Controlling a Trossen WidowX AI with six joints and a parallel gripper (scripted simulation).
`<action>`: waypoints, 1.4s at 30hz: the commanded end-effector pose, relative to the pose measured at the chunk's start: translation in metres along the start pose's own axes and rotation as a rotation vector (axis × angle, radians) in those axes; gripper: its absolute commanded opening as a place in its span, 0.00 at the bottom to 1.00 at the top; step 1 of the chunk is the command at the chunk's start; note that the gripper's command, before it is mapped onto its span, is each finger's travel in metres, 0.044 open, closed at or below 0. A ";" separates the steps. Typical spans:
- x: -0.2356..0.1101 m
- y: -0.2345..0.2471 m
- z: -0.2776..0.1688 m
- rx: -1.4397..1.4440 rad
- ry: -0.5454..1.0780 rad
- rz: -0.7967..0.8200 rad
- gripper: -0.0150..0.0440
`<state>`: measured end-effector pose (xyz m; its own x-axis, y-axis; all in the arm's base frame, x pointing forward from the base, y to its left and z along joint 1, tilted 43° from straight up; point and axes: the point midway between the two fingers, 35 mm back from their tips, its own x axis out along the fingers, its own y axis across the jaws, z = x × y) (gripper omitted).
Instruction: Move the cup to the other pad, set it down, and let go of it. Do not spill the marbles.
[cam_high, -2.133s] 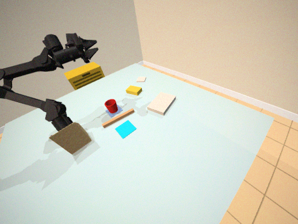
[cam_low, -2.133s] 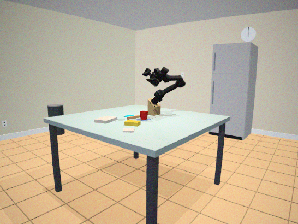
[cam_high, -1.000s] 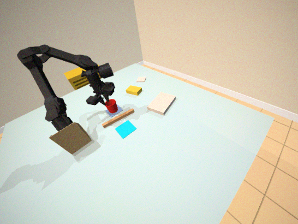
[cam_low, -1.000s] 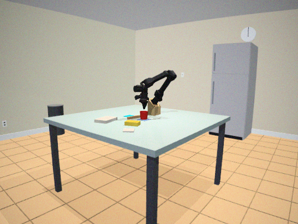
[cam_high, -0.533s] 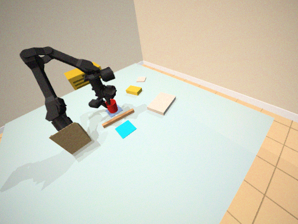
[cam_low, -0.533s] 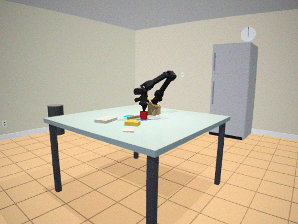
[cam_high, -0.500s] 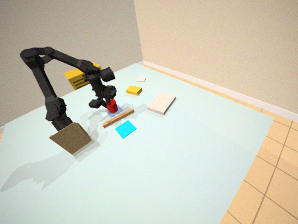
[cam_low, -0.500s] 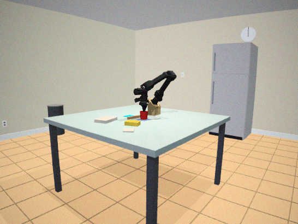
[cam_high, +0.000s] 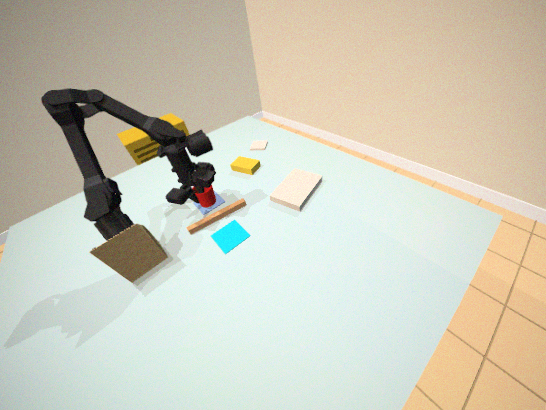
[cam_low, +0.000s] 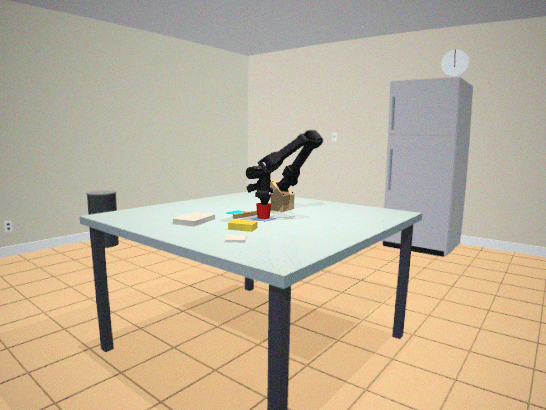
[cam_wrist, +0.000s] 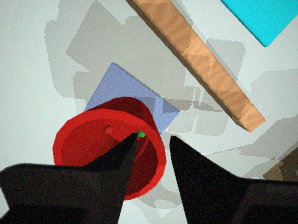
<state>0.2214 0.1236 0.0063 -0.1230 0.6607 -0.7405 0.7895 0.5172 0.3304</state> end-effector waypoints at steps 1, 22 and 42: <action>0.007 -0.002 -0.001 0.006 0.006 0.000 0.50; 0.006 -0.001 -0.001 0.001 0.003 -0.001 0.25; -0.041 -0.004 -0.001 0.006 0.005 -0.001 0.25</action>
<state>0.2222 0.0972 0.0328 -0.1280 0.6651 -0.7357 0.7962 0.5112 0.3236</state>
